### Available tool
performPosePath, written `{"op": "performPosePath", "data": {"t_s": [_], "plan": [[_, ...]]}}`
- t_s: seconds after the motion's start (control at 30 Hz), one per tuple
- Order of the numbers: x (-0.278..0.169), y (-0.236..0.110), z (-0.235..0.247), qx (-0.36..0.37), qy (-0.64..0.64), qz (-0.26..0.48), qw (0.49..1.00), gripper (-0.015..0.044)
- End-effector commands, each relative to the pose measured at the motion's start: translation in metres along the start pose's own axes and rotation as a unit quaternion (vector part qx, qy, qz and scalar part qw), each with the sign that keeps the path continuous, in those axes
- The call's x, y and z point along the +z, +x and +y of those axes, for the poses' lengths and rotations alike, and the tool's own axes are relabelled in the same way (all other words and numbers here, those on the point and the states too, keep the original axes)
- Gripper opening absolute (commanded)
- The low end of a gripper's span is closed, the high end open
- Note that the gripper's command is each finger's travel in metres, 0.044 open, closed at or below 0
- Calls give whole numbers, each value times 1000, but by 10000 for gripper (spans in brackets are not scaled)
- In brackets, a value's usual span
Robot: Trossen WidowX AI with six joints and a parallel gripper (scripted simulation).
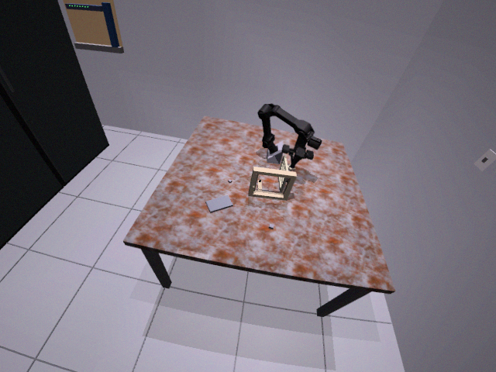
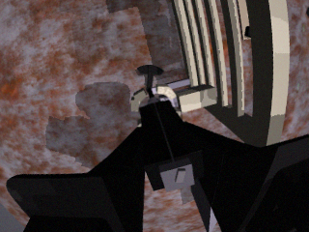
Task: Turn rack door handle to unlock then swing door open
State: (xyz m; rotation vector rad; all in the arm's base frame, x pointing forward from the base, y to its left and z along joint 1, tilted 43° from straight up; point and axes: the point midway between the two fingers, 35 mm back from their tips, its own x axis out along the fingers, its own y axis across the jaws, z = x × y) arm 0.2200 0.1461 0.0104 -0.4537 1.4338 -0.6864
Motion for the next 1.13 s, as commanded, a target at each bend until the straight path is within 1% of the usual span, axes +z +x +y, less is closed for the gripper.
{"op": "performPosePath", "data": {"t_s": [0.0, 0.1, 0.13, 1.1], "plan": [[0, 0, 0, 2, 6, 2, 1000, 206], [0, 0, 0, 2, 6, 2, 1000, 285], [0, 0, 0, 2, 6, 2, 1000, 294], [2, -35, 2, 4, -2, -1, 1000, 294]]}}
